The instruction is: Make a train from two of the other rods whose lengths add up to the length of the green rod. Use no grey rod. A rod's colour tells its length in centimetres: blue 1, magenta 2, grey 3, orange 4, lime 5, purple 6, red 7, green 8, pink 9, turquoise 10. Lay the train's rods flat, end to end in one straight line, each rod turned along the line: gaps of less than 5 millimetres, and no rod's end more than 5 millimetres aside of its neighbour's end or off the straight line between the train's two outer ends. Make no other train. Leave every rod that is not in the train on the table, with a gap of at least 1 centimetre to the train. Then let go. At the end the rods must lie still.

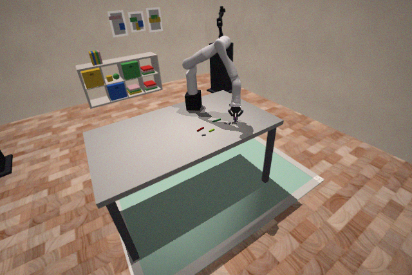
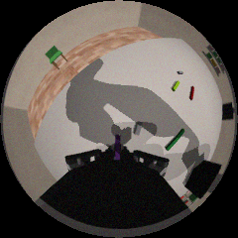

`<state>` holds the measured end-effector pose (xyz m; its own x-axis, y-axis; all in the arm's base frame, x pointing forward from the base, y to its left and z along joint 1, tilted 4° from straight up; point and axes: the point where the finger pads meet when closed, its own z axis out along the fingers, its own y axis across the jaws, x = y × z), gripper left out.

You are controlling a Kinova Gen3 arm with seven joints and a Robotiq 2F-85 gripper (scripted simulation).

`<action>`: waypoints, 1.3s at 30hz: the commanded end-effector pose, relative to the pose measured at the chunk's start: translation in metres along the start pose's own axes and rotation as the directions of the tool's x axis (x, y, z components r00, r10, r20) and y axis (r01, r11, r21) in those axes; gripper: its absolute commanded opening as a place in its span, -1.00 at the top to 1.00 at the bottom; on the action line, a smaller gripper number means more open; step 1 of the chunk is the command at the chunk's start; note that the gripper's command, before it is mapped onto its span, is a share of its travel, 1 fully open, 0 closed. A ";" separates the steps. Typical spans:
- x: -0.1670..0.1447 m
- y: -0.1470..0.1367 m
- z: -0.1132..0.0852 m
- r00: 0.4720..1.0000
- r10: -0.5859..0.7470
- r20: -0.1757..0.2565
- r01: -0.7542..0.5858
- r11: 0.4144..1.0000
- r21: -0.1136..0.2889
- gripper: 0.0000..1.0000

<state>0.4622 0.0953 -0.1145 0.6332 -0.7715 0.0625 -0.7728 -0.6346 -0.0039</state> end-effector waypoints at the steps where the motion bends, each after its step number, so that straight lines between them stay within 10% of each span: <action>1: 0.000 0.000 0.002 1.000 -0.001 0.000 0.001 1.000 -0.001 0.91; 39: 0.000 0.000 0.008 1.000 -0.001 0.000 0.001 1.000 -0.001 0.91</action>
<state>0.4615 0.0950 -0.1237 0.6338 -0.7711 0.0614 -0.7725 -0.6350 -0.0014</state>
